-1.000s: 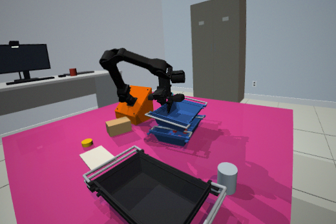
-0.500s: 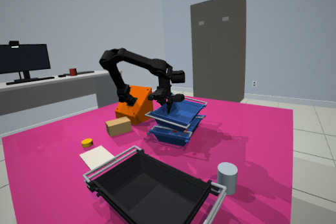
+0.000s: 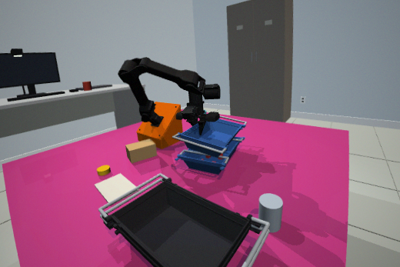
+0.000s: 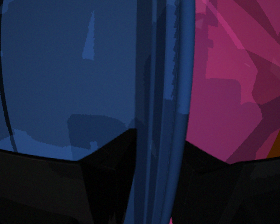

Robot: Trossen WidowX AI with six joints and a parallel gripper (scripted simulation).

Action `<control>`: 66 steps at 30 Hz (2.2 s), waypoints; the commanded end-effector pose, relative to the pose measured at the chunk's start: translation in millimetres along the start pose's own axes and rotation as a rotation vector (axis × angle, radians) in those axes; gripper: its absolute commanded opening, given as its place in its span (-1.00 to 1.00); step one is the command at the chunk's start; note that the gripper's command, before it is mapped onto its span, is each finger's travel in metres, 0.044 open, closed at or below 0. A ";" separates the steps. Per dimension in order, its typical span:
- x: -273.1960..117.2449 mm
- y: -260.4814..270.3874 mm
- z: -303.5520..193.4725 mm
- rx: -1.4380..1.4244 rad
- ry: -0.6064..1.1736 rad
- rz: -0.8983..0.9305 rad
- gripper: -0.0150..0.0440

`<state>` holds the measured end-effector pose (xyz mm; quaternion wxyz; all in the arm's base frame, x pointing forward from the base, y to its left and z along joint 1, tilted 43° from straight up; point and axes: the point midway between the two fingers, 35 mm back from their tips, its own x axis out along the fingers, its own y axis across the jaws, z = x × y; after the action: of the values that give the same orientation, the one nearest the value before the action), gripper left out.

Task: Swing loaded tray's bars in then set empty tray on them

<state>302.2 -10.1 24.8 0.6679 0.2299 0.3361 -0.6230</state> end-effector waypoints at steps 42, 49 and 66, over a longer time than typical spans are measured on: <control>12.9 -5.2 3.7 0.007 0.000 -0.017 -0.49; 12.9 -5.2 3.7 0.007 0.000 -0.017 -0.49; 12.9 -5.2 3.7 0.007 0.000 -0.017 -0.49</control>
<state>300.0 -15.9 18.8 0.6683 0.2306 0.3358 -0.6224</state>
